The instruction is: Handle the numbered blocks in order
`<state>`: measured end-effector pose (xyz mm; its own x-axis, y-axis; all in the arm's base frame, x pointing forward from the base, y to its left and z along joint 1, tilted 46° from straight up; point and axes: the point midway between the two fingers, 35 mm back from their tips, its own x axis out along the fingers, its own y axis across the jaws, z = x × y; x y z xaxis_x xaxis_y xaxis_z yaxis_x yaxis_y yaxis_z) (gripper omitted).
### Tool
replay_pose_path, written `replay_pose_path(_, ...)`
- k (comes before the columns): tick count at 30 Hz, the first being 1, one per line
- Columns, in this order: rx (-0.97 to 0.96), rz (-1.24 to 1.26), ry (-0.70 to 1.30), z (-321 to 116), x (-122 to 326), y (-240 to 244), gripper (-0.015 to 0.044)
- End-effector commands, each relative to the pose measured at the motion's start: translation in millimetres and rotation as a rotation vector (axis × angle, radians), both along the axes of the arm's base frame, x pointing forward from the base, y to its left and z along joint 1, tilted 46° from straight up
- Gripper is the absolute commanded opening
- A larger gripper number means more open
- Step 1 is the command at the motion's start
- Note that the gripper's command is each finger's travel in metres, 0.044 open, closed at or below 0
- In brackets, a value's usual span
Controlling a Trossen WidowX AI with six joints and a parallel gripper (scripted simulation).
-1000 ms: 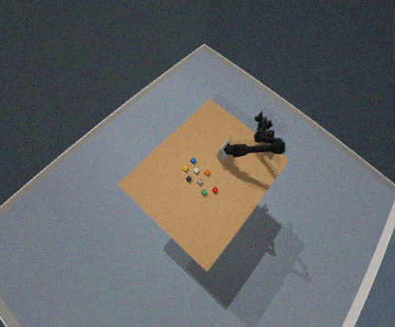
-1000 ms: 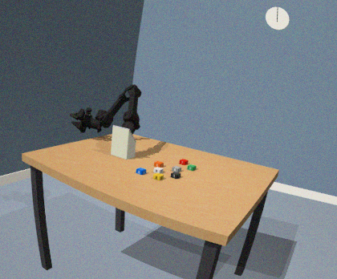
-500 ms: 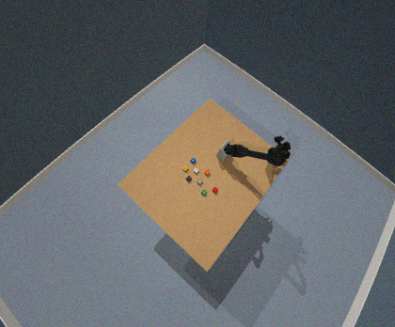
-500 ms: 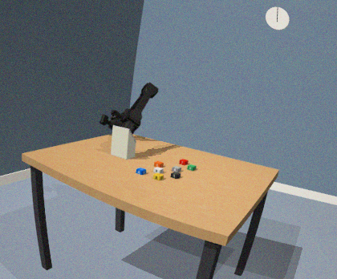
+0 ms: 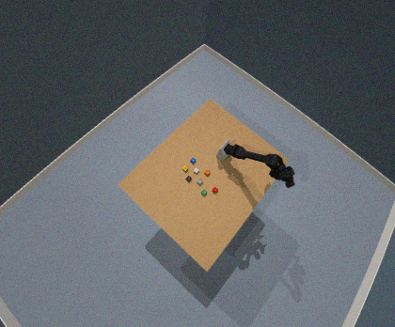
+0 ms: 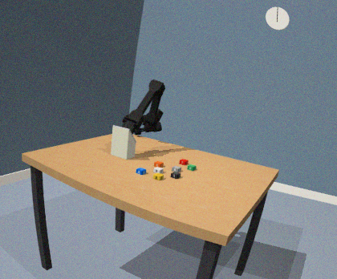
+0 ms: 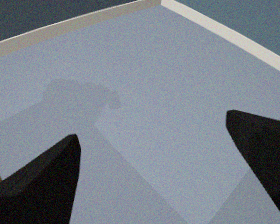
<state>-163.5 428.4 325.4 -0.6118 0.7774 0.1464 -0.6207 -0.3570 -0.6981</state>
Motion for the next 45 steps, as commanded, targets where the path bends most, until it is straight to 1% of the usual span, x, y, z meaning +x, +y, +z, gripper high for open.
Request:
replay_pose_path(1,0.02,-0.104,-0.049,18,41,7,0.04)
replay_pose_path(4,0.019,-0.258,-0.032,28,106,7,0.04)
replay_pose_path(5,0.019,-0.259,-0.033,29,107,7,0.04)
replay_pose_path(6,0.038,-0.311,-0.053,33,126,4,0.04)
replay_pose_path(7,-0.006,-0.343,-0.043,28,133,2,0.04)
replay_pose_path(9,-0.039,-0.407,0.005,34,164,-1,0.04)
replay_pose_path(15,-0.186,-0.577,0.283,41,228,5,0.04)
replay_pose_path(18,-0.232,-0.645,0.378,41,254,3,0.04)
replay_pose_path(22,-0.307,-0.778,0.539,34,305,-7,0.04)
replay_pose_path(27,-0.399,-0.997,0.76,13,385,-35,0.04)
replay_pose_path(32,-0.484,-1.242,0.962,-23,466,-84,0.04)
replay_pose_path(36,-0.579,-1.407,1.031,-64,517,-129,0.04)
replay_pose_path(41,-0.744,-1.563,1.064,-126,564,-194,0.04)
replay_pose_path(45,-0.889,-1.649,1.112,-175,586,-254,0.04)
